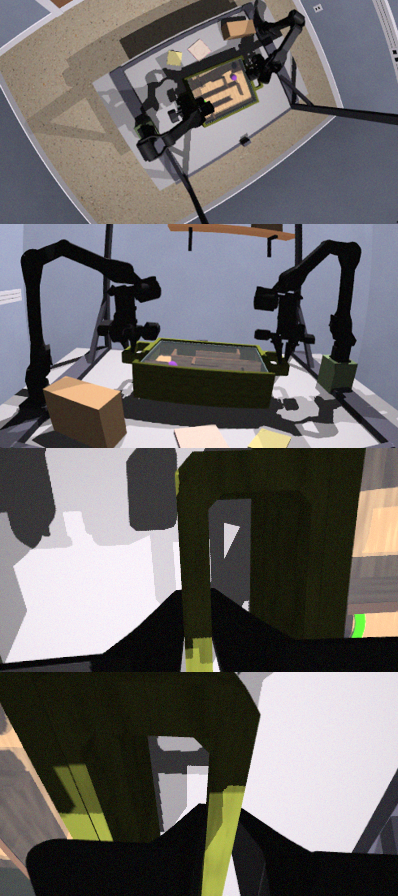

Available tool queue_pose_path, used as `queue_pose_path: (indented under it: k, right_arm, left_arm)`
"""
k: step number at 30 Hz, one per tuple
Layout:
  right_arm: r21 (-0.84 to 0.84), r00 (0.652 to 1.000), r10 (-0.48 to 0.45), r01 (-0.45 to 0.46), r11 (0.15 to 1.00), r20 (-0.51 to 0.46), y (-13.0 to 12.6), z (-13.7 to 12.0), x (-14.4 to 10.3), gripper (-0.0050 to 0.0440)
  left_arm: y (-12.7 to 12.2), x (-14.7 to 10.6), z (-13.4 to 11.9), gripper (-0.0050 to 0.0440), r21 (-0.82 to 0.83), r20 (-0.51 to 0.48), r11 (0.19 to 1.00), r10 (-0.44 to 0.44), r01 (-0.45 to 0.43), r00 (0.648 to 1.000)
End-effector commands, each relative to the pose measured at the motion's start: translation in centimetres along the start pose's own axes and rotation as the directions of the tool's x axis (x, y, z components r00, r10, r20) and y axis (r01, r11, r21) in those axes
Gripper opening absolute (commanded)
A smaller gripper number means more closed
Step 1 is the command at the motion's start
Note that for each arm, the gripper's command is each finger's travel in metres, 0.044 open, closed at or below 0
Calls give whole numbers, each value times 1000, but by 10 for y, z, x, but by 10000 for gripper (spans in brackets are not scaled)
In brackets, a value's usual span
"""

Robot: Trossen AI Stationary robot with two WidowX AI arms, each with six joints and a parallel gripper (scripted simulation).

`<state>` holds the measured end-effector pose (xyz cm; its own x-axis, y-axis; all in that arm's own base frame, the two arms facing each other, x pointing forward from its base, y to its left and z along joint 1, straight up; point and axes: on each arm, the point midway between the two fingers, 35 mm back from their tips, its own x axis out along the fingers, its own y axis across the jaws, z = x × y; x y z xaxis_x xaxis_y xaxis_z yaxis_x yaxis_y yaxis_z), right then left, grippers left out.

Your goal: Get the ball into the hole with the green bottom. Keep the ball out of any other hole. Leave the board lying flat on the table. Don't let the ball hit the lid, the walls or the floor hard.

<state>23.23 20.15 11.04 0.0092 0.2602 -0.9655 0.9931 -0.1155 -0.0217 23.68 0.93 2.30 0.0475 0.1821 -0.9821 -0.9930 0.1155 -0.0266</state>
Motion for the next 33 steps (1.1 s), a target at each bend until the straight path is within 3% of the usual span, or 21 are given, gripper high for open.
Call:
queue_pose_path:
  k: [1, 6, 7, 8, 9, 12, 15, 26, 33]
  right_arm:
    - [-13, 998, 11, -12, 1000, -62, 1, -11, -20, -50]
    - [-9, 994, -12, 11, 1000, -108, 5, -10, -29, -50]
    - [-11, 995, 1, -2, 1000, -98, -2, -2, -14, -50]
    - [-13, 994, 8, -9, 1000, -106, -4, -1, -11, -50]
    - [-11, 993, -10, 8, 1000, -119, -1, -4, -19, -50]
    - [-17, 990, 19, -21, 1000, -137, -6, 1, -8, -50]
    - [-22, 995, 59, -61, 998, -86, -4, -3, -5, -50]
    - [-31, 996, 85, -86, 996, -27, -2, -9, 0, -50]
    - [-31, 991, 86, -90, 995, -102, -5, 1, 3, -50]
  left_arm:
    - [-4, -6, 4, -50, -7, -6, 999, -47, 47, 999]
    - [1, 4, 4, -50, -11, -49, 997, -71, 70, 996]
    - [-9, -10, 8, -50, -9, -55, 998, -58, 58, 997]
    - [-10, -10, 9, -50, -5, -63, 999, -39, 39, 997]
    - [-9, -7, 9, -50, -12, -68, 997, -74, 73, 995]
    - [-11, -12, 11, -50, -3, -94, 1000, -25, 25, 995]
    - [-13, -19, 9, -50, -3, -34, 1000, 0, 0, 999]
    - [-13, -23, 4, -50, 1, 27, 1000, 28, -28, 999]
    - [-12, -26, 11, -50, 9, -50, 999, 35, -35, 998]
